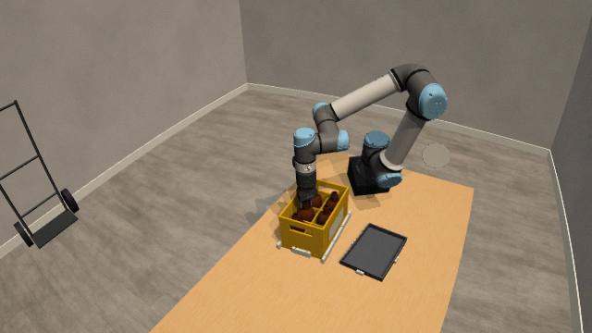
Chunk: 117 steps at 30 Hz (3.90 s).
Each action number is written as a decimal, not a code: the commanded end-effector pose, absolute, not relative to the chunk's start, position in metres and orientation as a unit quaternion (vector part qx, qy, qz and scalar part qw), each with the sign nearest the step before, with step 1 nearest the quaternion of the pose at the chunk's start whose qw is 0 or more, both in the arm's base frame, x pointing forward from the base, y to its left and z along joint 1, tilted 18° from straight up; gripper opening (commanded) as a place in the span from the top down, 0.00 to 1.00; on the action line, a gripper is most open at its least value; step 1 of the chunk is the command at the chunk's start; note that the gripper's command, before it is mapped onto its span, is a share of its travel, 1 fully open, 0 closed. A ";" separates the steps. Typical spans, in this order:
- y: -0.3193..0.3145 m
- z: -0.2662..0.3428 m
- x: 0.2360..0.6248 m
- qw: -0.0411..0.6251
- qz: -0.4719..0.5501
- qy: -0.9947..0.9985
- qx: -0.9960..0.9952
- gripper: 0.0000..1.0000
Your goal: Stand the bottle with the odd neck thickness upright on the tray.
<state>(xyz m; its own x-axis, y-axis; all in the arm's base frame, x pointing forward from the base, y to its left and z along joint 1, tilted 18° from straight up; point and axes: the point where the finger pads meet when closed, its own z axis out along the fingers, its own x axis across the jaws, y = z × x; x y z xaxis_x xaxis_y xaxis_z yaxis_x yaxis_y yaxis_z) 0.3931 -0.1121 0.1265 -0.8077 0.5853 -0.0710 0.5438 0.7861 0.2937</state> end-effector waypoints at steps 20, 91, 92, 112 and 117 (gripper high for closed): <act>-0.112 0.127 0.393 0.080 0.130 0.942 0.300 1.00; -0.116 0.145 0.389 0.080 0.130 0.942 0.300 0.00; -0.117 0.148 0.388 0.080 0.130 0.942 0.300 0.00; -0.127 0.196 0.377 0.080 0.130 0.942 0.300 0.00; -0.128 0.203 0.375 0.080 0.130 0.942 0.300 0.00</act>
<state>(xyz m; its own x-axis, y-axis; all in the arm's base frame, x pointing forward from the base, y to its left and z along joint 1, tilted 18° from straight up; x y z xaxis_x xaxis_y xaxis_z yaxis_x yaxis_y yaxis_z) 0.3767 -0.1265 0.1957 -0.8074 0.5856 -0.0718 0.5440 0.7861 0.2933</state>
